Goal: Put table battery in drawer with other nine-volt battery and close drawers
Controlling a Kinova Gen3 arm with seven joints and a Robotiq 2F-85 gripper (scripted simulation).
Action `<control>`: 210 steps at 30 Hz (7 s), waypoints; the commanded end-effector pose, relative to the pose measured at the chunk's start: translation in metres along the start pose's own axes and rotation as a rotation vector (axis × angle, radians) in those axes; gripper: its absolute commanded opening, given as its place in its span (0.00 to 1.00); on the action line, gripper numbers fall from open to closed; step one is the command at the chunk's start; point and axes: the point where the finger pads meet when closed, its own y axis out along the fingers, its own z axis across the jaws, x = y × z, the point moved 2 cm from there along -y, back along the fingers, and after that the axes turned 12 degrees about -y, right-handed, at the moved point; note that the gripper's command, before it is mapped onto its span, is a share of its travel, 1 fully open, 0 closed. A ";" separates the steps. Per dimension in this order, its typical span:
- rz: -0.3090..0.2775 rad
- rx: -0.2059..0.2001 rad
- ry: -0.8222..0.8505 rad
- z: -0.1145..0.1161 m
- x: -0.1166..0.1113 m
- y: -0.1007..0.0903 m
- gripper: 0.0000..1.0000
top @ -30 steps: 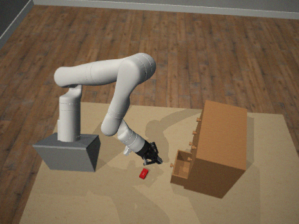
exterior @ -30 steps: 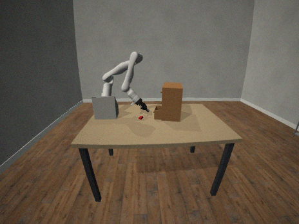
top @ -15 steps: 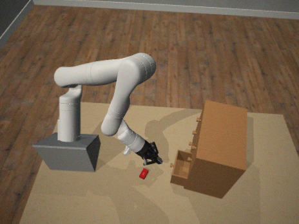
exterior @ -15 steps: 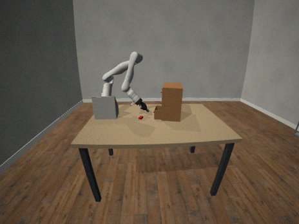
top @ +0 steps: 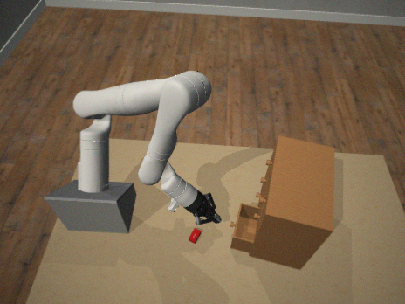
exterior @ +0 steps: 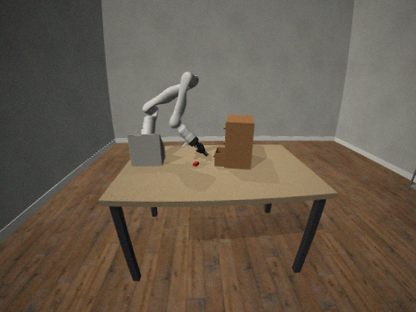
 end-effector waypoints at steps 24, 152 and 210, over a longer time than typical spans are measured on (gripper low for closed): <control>-0.004 -0.001 -0.003 -0.005 0.023 0.022 0.00; -0.004 -0.001 -0.003 -0.012 0.057 0.056 0.00; -0.001 -0.015 0.033 -0.011 0.052 -0.054 0.00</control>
